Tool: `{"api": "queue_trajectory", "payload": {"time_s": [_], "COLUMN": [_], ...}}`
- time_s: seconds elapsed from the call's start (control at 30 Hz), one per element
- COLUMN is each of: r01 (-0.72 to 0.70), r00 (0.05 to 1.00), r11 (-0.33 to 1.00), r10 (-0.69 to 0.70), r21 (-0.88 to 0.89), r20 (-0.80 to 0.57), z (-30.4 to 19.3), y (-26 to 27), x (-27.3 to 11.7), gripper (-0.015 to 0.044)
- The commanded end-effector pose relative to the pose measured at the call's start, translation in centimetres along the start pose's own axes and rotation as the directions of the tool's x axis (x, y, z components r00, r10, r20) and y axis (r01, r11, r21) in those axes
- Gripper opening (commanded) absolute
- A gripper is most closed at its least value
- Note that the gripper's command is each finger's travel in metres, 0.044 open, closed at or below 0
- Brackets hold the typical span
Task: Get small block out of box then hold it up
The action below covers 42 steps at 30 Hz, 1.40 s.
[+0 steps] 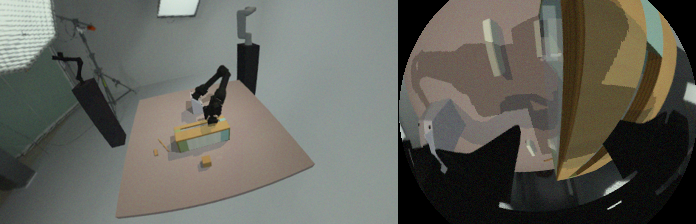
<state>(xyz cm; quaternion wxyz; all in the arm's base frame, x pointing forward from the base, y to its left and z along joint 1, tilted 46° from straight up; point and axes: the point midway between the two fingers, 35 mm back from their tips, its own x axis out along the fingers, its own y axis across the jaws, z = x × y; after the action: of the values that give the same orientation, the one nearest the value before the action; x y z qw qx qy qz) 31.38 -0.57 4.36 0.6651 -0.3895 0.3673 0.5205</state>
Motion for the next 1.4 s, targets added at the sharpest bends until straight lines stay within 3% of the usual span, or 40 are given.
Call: {"api": "queue_trajectory", "payload": {"time_s": [0.0,1.37], "r01": [-0.01,-0.01], "r00": [1.0,1.0], "r11": [1.0,1.0], "r10": [0.01,0.01], "r21": [0.002,0.001], "r20": [0.002,-0.003], "z": [-1.3,-10.6], "y": [0.2,0.4], "x": [0.8,4.0], "gripper": [0.04,0.04]}}
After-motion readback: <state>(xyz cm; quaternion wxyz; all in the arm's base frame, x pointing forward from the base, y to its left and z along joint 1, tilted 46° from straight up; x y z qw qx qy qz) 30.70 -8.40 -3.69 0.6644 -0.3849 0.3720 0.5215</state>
